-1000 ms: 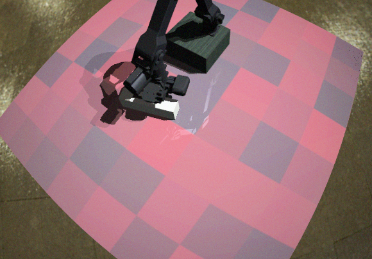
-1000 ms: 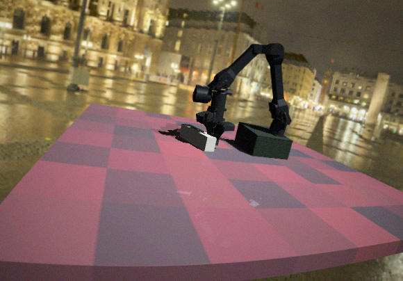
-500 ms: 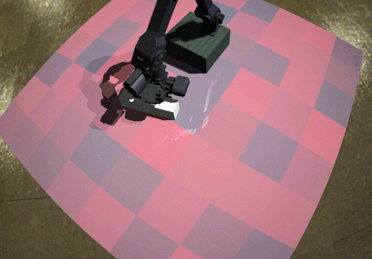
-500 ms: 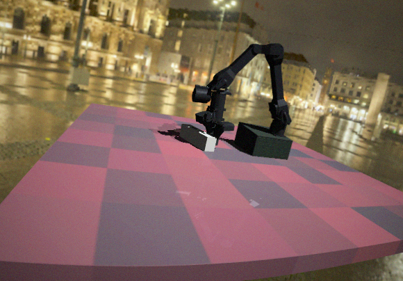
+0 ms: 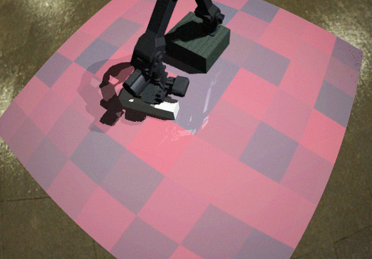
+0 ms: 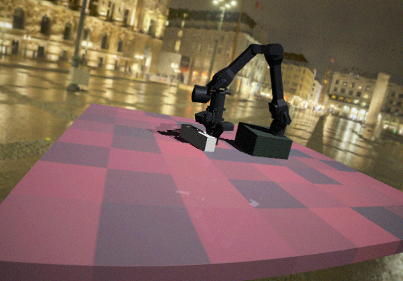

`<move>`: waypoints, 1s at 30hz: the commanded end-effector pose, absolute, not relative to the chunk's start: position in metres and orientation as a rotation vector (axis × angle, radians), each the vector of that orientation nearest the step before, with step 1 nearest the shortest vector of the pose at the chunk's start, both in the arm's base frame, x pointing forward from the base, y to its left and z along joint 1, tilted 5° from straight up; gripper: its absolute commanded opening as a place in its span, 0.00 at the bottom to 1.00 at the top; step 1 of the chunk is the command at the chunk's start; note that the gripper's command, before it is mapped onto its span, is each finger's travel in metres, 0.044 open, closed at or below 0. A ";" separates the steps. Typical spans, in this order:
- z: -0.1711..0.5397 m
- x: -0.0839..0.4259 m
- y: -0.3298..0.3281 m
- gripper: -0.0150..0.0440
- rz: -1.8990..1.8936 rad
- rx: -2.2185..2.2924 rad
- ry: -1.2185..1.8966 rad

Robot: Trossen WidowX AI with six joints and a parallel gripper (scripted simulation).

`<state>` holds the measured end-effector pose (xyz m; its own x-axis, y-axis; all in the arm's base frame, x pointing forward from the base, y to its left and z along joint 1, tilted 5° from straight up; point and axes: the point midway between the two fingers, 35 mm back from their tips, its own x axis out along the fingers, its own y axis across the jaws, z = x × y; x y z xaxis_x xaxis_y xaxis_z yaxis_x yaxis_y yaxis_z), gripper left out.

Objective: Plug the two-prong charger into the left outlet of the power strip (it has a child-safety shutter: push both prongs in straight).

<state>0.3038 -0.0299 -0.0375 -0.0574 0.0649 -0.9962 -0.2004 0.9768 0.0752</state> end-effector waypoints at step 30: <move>-0.038 0.323 -0.025 0.25 0.219 -0.107 1.596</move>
<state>0.3083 -0.0290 -0.0372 -0.0772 0.0613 -0.9951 -0.1956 0.9778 0.0754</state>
